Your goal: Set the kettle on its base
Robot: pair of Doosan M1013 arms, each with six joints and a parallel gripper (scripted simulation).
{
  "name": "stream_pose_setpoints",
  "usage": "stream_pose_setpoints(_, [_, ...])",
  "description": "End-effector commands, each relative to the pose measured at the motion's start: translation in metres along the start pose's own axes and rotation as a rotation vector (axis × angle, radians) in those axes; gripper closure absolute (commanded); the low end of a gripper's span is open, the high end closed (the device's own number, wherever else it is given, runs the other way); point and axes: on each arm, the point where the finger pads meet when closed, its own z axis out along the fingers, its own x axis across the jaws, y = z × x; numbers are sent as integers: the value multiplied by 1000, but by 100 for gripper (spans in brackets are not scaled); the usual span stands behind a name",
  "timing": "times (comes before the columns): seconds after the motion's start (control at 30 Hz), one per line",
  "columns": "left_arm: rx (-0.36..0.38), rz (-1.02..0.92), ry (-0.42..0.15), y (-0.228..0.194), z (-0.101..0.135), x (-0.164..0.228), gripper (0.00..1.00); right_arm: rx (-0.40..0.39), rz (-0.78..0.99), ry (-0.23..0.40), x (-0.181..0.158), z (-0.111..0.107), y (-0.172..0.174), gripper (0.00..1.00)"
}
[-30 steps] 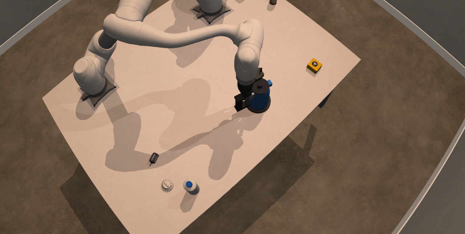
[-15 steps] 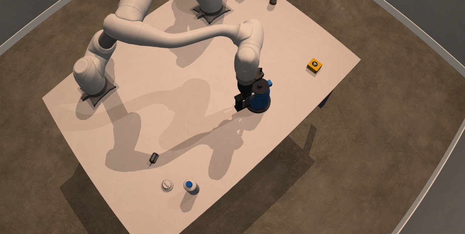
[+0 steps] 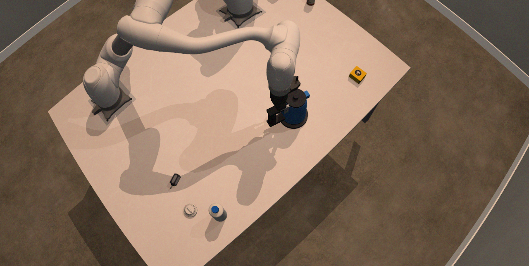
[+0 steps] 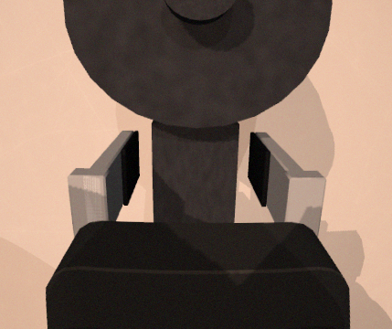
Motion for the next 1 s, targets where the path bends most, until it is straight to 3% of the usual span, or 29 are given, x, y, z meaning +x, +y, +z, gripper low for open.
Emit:
stream_pose_setpoints(0.0, [-1, 0, 0, 0, 0, 0, 0, 2, 0, 1, 0, -8, 0, 0])
stream_pose_setpoints(0.5, [-1, 0, 0, 0, 0, 0, 0, 2, 0, 1, 0, -131, 0, 0])
stream_pose_setpoints(0.77, [-1, 0, 0, 0, 0, 0, 0, 2, 0, 1, 0, -153, 0, 0])
stream_pose_setpoints(0.97, [-1, 0, 0, 0, 0, 0, 0, 2, 0, 1, 0, -155, 0, 0])
